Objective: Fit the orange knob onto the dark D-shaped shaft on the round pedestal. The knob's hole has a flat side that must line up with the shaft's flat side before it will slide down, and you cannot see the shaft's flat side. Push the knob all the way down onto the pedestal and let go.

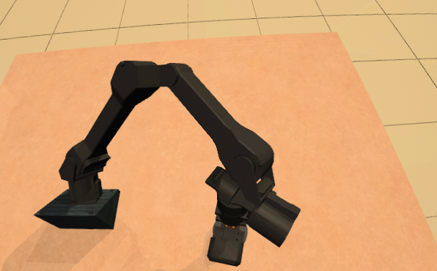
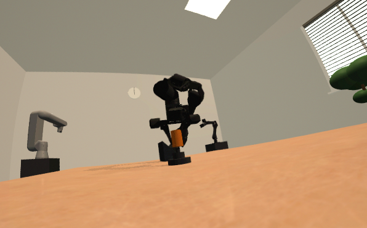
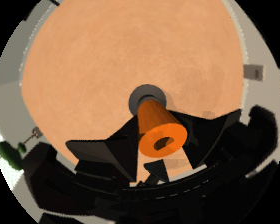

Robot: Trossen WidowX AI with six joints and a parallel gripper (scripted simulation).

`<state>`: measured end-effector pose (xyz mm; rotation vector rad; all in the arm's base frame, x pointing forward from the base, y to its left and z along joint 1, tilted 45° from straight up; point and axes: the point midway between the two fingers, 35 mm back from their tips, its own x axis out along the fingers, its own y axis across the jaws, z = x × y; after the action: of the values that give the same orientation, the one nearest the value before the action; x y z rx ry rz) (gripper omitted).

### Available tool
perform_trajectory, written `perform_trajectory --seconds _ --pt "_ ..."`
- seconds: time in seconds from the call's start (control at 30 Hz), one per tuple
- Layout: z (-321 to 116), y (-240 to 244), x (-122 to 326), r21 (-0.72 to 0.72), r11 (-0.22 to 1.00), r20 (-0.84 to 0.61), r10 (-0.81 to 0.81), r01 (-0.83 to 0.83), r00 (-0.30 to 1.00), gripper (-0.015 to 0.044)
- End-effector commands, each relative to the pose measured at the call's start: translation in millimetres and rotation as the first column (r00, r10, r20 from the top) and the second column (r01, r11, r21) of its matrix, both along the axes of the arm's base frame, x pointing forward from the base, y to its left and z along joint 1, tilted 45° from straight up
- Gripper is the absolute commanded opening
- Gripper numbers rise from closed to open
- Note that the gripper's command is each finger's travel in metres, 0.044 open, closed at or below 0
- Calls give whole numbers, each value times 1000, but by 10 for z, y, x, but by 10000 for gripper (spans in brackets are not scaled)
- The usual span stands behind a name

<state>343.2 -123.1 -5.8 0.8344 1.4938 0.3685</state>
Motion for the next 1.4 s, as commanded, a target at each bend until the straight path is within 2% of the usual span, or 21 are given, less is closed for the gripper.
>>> perform_trajectory --seconds 0.0,1.37 --pt "-4 -4 40 2 1000 0 -6 6 1000 0" --pt "-4 -9 3 2 1000 0 -6 6 1000 0"
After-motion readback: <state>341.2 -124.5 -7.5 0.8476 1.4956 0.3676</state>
